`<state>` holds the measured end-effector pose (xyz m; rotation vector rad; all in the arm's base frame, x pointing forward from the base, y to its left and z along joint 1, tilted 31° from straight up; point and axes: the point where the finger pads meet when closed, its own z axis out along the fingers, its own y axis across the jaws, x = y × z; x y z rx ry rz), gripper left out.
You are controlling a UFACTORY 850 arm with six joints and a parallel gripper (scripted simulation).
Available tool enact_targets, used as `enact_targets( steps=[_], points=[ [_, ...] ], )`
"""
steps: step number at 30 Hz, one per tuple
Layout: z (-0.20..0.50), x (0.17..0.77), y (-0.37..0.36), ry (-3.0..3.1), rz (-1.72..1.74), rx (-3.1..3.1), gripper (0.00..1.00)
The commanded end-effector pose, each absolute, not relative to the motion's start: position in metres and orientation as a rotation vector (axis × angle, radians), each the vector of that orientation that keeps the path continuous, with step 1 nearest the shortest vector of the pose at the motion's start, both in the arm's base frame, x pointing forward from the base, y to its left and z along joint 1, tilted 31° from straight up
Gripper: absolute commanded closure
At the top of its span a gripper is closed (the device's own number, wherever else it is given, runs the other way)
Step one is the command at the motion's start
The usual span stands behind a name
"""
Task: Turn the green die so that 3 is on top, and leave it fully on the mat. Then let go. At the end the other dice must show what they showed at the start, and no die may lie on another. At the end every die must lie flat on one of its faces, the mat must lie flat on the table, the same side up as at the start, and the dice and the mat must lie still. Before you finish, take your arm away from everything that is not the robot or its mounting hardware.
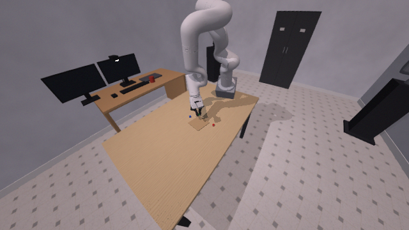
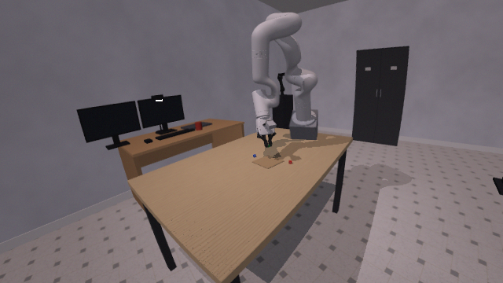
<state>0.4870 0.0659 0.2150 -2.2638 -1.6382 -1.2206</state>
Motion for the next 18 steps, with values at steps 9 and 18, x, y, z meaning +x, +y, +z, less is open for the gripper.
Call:
enact_targets(
  steps=[9,18],
  points=[
    [0.2126,0.4872,0.061,-1.506,-1.515,-1.89,0.89],
    [0.2122,0.4863,0.0583,-1.432,-1.627,-1.719,0.89]
  ],
)
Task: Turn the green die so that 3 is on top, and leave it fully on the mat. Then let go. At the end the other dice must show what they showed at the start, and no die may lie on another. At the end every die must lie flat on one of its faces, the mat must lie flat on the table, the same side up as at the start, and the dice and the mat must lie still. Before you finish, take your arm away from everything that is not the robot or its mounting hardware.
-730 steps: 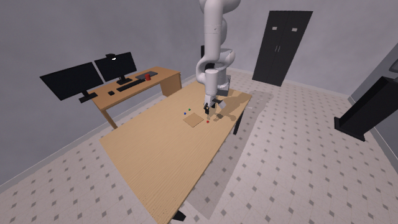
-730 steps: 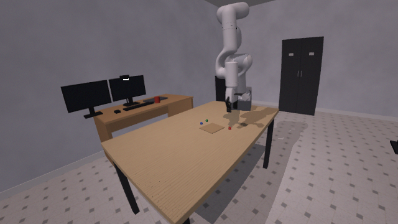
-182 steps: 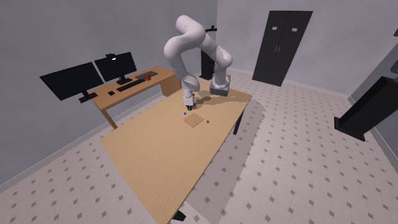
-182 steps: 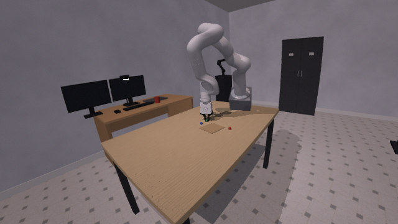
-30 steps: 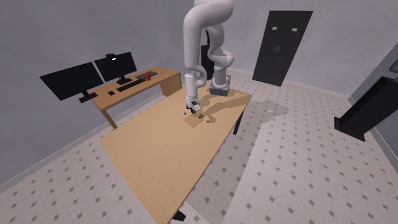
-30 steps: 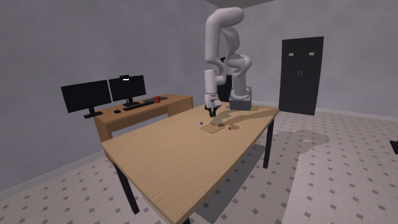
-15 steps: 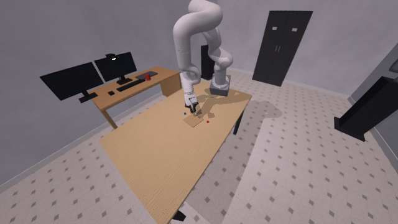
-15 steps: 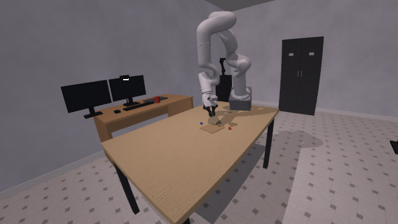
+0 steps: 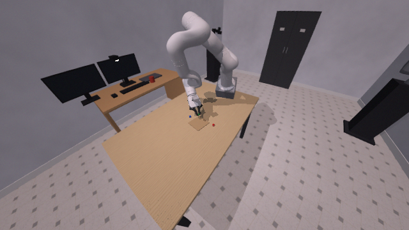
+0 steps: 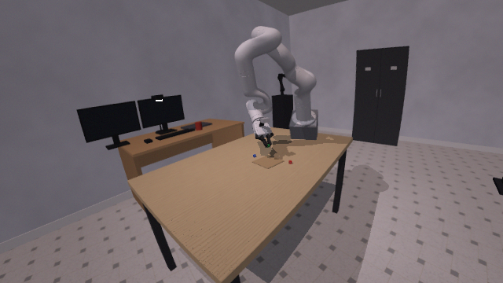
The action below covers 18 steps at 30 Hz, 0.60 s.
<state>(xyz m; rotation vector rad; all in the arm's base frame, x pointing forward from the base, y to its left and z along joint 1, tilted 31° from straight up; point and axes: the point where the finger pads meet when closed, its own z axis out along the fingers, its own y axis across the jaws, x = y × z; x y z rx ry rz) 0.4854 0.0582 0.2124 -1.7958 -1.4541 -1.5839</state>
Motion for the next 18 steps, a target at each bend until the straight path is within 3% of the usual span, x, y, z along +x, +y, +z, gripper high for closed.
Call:
enact_targets(
  steps=[1,18],
  points=[
    [0.212,0.486,0.058,-1.432,-1.627,-1.719,0.89],
    [0.187,0.501,0.065,-1.432,-1.627,-1.719,0.89]
  ],
)
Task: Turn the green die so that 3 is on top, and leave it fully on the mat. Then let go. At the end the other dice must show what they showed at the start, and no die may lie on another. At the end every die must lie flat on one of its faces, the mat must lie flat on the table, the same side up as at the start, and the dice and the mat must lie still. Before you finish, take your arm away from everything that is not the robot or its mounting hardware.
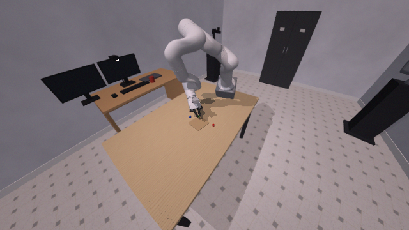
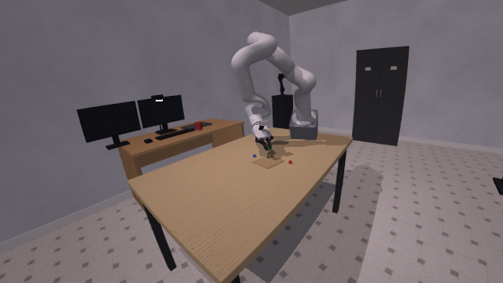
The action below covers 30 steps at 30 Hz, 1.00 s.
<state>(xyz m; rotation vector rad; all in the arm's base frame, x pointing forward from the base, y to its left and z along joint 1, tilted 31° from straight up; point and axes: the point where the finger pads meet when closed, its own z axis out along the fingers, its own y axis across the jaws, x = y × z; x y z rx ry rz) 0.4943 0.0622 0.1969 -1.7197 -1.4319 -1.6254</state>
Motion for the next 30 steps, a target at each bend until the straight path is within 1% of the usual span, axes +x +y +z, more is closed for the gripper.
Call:
enact_targets(
  steps=[1,15,30],
  points=[
    [0.187,0.501,0.065,-1.432,-1.627,-1.719,0.89],
    [0.15,0.521,0.074,-1.432,-1.627,-1.719,0.89],
    [0.146,0.523,0.075,-1.432,-1.627,-1.719,0.89]
  ],
)
